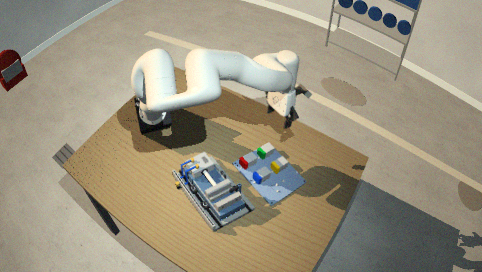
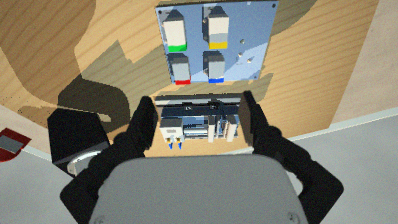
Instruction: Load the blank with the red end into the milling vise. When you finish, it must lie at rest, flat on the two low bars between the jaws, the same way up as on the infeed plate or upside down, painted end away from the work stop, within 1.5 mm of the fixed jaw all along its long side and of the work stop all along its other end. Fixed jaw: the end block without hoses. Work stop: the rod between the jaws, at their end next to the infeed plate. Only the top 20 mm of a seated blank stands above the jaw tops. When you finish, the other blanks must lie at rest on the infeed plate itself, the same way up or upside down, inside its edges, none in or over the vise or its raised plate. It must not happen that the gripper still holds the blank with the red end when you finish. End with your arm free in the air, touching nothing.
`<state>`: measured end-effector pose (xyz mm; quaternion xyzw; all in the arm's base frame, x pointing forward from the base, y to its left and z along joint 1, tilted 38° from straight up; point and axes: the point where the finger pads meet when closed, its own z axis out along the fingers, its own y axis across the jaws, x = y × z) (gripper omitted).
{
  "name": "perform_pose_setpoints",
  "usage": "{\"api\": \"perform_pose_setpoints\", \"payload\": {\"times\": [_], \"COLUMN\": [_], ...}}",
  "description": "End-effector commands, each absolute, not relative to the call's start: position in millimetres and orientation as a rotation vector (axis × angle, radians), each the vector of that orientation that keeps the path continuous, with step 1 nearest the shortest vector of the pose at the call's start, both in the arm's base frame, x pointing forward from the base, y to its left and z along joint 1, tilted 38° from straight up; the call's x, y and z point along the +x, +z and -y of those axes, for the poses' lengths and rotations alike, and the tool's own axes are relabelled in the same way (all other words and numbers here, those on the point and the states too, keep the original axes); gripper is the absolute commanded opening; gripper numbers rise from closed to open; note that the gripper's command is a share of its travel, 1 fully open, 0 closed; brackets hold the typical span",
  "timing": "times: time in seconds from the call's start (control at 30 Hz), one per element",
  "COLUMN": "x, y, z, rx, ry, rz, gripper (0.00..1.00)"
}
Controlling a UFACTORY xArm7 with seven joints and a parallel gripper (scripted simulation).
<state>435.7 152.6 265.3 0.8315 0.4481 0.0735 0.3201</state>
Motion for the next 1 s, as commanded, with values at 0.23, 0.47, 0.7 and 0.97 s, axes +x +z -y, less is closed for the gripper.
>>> {"api": "perform_pose_setpoints", "payload": {"times": [0.23,0.47,0.7,0.97], "x": [435.8,431.9,404.4,396.5], "y": [266.8,271.3,302.8,311.7], "z": [-154.3,-153.8,-149.7,-148.5], "rx": [2.184,2.184,2.184,2.184], "ry": [0.199,0.199,0.199,0.199], "rz": [-1.180,-1.180,-1.180,-1.180], "gripper": [1.00,1.00,1.00,1.00]}}
